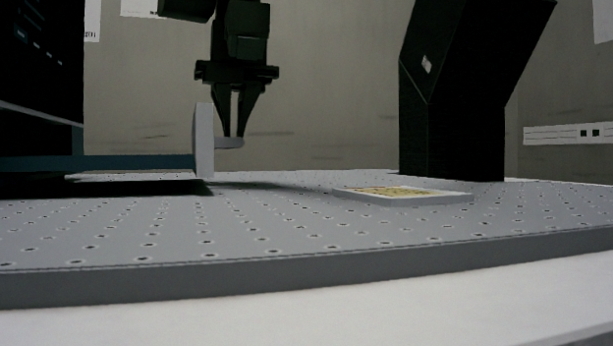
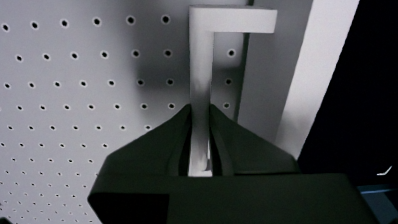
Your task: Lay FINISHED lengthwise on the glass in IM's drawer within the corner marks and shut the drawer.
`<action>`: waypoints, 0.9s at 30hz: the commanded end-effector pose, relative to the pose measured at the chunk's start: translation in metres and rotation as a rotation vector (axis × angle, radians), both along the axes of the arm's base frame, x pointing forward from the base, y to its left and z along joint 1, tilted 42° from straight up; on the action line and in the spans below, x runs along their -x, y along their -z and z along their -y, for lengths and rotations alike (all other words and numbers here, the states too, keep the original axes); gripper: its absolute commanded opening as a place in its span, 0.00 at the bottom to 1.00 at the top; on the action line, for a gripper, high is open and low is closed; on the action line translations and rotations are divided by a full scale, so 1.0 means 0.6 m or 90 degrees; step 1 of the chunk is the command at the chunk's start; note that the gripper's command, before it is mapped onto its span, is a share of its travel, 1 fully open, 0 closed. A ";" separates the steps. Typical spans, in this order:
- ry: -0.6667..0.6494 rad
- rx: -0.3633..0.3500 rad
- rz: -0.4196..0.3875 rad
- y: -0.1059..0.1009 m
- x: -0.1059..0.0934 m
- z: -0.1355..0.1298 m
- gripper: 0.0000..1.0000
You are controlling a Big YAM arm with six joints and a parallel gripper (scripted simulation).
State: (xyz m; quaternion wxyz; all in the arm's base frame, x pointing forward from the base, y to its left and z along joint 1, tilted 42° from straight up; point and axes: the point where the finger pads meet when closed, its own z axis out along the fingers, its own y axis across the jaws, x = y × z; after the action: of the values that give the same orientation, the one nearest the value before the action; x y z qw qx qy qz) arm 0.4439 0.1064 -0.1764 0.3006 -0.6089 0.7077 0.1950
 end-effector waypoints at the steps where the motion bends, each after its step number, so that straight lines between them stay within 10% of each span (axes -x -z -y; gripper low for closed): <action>1: -0.014 -0.003 -0.029 0.011 0.043 -0.022 0.07; 27: -0.015 -0.002 -0.040 0.017 0.065 -0.023 0.07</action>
State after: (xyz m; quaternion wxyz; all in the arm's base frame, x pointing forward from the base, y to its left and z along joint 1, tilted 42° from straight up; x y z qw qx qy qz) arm 0.4341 0.1081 -0.1770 0.3008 -0.6085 0.7079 0.1953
